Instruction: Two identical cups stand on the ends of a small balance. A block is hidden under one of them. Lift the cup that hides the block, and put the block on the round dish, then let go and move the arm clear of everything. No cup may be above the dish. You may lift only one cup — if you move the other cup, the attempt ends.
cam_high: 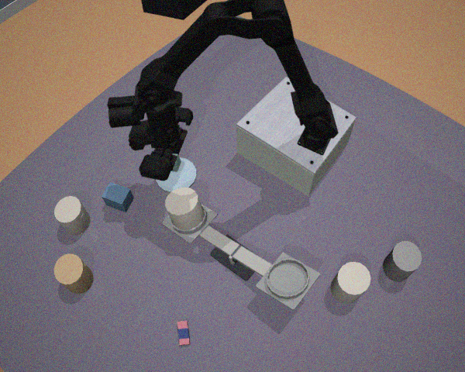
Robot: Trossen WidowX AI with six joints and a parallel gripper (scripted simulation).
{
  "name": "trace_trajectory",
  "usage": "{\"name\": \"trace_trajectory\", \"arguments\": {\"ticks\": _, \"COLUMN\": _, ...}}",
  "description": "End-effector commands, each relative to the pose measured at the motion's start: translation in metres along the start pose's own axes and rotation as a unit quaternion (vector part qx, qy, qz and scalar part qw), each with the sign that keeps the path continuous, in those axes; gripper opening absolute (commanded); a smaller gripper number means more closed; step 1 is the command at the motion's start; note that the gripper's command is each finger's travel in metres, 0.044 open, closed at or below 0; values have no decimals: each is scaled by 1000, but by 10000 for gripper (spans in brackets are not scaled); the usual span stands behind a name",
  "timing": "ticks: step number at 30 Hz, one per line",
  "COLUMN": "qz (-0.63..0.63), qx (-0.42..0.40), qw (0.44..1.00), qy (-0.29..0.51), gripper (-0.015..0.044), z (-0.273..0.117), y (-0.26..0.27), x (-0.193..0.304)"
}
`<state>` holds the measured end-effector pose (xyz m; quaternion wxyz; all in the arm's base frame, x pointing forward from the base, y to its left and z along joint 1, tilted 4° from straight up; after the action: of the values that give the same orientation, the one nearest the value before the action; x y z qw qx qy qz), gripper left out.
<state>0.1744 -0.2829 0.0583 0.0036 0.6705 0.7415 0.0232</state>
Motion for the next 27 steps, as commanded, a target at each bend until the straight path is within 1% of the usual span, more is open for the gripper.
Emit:
{"name": "trace_trajectory", "arguments": {"ticks": 1, "qz": -2, "qx": -1, "qw": 1000, "qy": 2, "gripper": 0, "z": 14, "y": -1, "x": 1}}
{"name": "trace_trajectory", "arguments": {"ticks": 7, "qz": -2, "qx": -1, "qw": 1000, "qy": 2, "gripper": 0, "z": 17, "y": -1, "x": 1}}
{"name": "trace_trajectory", "arguments": {"ticks": 18, "qz": -2, "qx": -1, "qw": 1000, "qy": 2, "gripper": 0, "z": 34, "y": -1, "x": 2}}
{"name": "trace_trajectory", "arguments": {"ticks": 27, "qz": -1, "qx": 2, "qw": 1000, "qy": 4, "gripper": 236, "z": 30, "y": -1, "x": 2}}
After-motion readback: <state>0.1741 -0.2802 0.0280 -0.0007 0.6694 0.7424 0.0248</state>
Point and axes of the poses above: the point midway between the two fingers, 35 mm back from their tips, its own z axis out along the fingers, its own y axis across the jaws, x = y × z, the point moved 8 cm from there along -z, back along the fingers, and after that the axes turned 8 degrees about z, right-handed, at the moved point
